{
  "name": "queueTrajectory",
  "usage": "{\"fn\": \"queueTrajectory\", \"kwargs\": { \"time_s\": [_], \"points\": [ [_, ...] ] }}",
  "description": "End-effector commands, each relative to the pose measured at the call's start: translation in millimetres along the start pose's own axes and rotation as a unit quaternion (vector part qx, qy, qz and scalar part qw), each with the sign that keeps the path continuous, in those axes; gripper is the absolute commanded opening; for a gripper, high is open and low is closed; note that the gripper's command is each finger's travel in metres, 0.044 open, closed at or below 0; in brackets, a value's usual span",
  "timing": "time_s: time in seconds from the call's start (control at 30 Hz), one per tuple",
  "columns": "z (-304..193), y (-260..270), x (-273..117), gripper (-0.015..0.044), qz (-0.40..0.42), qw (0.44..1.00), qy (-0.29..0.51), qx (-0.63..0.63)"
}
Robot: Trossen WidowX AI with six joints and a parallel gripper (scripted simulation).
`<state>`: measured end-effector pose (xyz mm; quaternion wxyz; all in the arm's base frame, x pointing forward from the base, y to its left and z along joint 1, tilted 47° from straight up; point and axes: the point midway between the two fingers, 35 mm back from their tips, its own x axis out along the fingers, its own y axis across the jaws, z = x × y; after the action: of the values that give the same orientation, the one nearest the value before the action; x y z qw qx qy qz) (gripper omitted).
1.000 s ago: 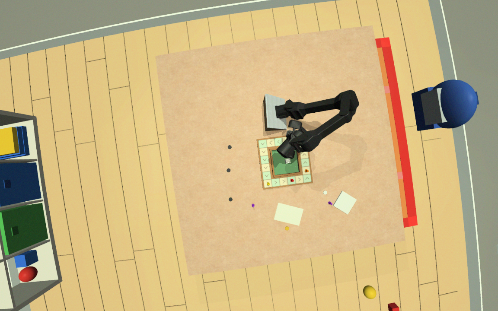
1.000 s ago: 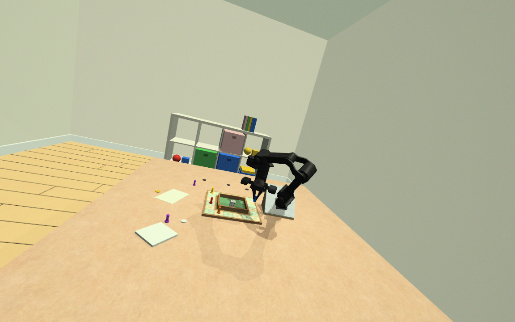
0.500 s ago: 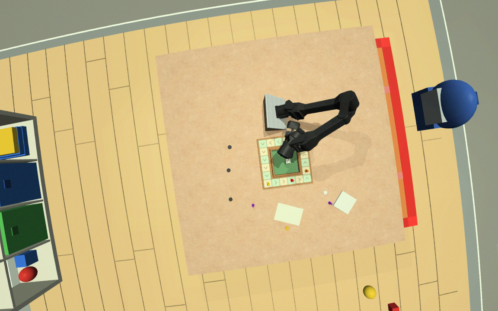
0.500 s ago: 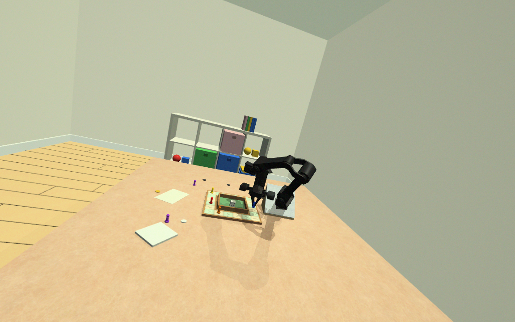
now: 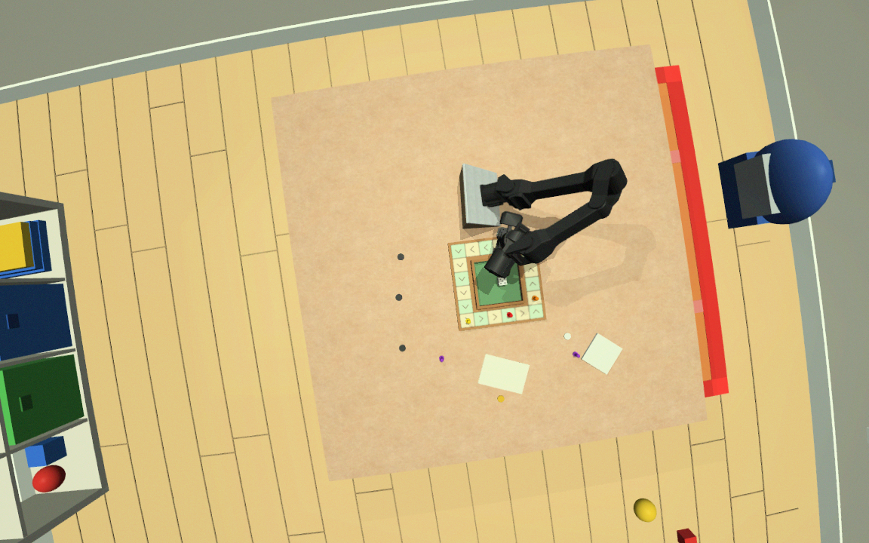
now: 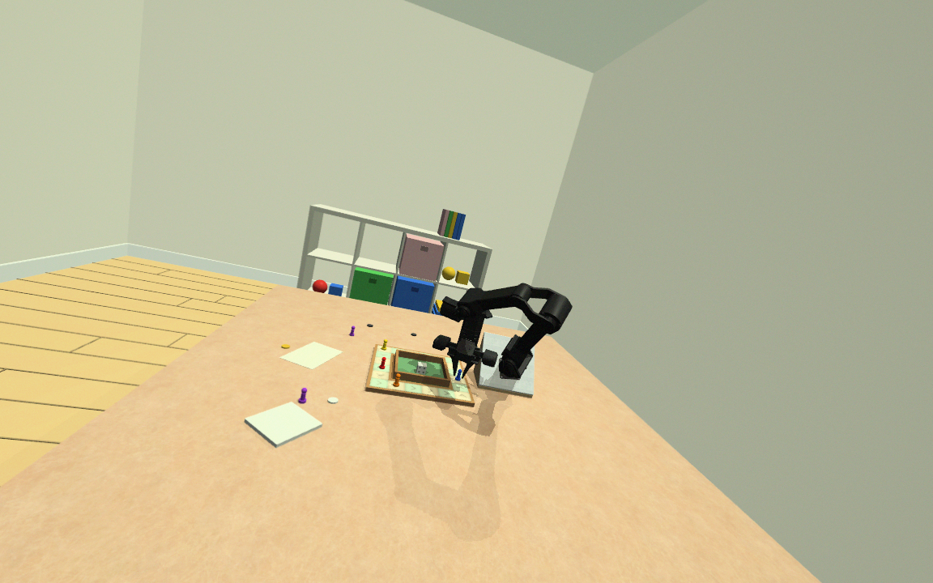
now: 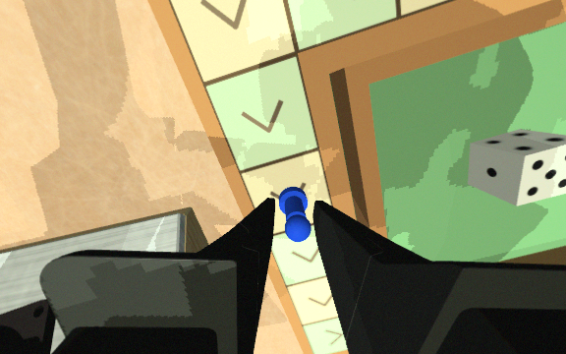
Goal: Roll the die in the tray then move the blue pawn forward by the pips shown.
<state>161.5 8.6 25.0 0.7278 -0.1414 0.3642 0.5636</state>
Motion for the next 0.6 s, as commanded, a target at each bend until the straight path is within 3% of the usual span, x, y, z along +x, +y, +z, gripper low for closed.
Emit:
{"fn": "queueTrajectory", "kwargs": {
  "time_s": [0.0,0.1,0.23,0.33,0.47,0.57],
  "points": [
    [0,0,0,0.0184,0.000,1.000,0.000,-0.001],
    [0,-1,-2,0.0263,0.000,1.000,0.000,-0.001],
    [-1,-1,-42,0.0368,0.001,1.000,-0.001,0.003],
    [-1,0,-50,0.0440,0.001,1.000,-0.002,0.003],
    [-2,-2,-56,0.0440,0.001,0.999,-0.002,0.042],
    [-6,-9,-79,0.0440,0.000,0.978,0.000,0.207]
  ]
}}
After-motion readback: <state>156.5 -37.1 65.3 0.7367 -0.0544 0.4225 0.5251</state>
